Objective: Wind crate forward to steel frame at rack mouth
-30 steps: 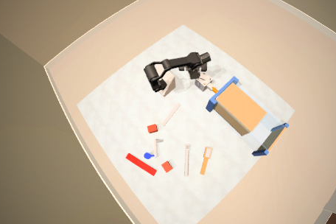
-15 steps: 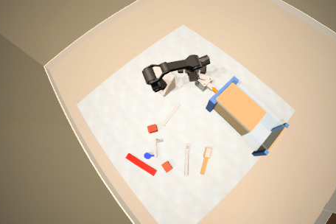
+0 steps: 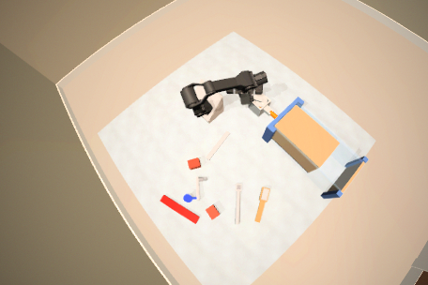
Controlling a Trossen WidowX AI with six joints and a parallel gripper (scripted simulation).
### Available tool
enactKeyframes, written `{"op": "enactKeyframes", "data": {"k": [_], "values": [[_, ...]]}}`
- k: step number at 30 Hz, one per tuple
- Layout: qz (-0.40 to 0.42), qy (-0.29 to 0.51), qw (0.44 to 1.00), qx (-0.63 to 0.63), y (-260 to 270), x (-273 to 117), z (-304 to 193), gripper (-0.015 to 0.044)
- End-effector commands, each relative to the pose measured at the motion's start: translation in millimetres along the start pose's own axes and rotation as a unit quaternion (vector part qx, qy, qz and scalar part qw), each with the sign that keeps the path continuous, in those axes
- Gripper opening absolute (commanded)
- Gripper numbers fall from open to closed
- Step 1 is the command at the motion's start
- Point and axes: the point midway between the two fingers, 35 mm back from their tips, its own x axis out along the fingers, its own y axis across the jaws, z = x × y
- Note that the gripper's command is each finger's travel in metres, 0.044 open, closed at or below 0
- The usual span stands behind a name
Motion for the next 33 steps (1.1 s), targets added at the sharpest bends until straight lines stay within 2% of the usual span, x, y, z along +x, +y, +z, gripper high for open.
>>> {"op": "enactKeyframes", "data": {"k": [1, 9, 14, 21, 29, 33], "values": [[-0.002, -0.003, 1.0, 0.0, -1, 0, 1, 0.0236], [-0.002, -0.003, 1.0, 0.0, -1, 0, 1, 0.044], [-0.002, -0.003, 1.0, 0.0, 0, -6, -2, 0.044], [-0.002, 0.0, 1.0, 0.0, 0, -56, -28, 0.044], [-0.002, 0.0, 1.0, 0.0, -1, -58, -29, 0.044], [-0.003, 0.0, 1.0, 0.0, -14, -77, -34, 0.044]]}}
